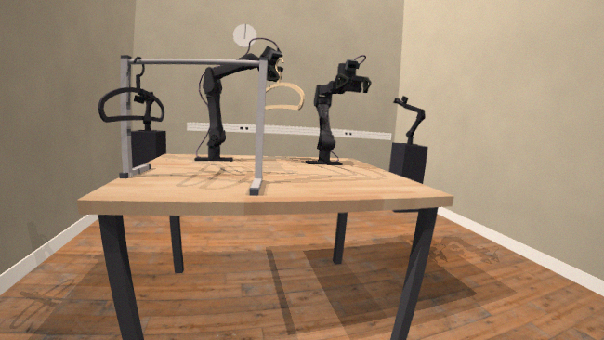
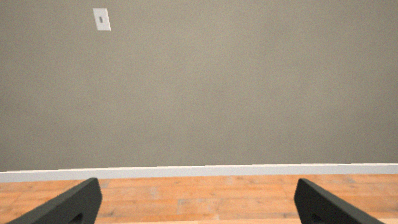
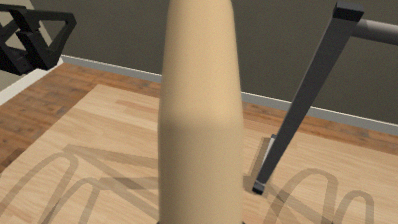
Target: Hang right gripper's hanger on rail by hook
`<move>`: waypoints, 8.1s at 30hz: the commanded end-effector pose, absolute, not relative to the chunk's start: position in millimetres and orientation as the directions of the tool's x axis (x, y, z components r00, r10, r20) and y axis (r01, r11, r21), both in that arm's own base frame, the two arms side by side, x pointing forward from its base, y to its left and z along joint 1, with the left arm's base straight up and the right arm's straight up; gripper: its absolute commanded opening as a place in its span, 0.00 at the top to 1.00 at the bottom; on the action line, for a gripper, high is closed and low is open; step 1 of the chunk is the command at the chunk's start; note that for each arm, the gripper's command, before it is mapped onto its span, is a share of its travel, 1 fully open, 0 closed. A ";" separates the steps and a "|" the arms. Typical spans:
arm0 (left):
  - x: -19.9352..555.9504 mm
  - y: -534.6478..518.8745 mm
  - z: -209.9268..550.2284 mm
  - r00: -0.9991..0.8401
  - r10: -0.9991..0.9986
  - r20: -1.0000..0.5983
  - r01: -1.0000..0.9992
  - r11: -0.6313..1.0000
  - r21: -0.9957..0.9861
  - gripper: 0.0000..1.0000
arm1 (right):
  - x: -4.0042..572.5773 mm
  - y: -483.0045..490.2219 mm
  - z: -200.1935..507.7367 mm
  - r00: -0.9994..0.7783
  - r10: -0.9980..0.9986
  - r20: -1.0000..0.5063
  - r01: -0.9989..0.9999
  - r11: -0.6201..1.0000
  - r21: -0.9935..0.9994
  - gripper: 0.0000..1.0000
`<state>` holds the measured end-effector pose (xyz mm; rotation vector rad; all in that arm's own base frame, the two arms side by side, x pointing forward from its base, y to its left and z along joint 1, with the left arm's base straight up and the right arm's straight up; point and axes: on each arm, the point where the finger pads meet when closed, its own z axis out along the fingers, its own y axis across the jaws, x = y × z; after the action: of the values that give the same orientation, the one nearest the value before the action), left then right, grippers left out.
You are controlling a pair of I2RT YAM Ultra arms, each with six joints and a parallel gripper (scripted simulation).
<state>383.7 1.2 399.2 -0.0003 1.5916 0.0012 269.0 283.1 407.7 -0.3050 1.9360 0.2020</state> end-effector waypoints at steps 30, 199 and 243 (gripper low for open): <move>371.4 -41.9 392.1 -0.137 0.018 -0.990 0.121 0.993 0.001 0.00 | 269.2 267.3 414.6 -0.322 -0.011 -0.947 -0.266 0.961 0.080 0.99; 137.9 -239.1 538.0 -0.048 0.067 -0.997 0.845 0.535 -0.005 0.00 | 438.7 -83.2 343.4 -0.372 0.072 -0.925 0.192 0.981 0.000 0.37; 137.9 -239.1 538.0 -0.048 0.067 -0.997 0.845 0.535 -0.005 0.00 | 307.8 -57.6 405.2 -0.359 0.069 -0.931 0.182 0.983 0.003 0.35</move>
<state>140.5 -243.3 525.8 0.8434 1.5282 -0.7444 307.8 -59.9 410.0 0.1782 1.9172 -0.1279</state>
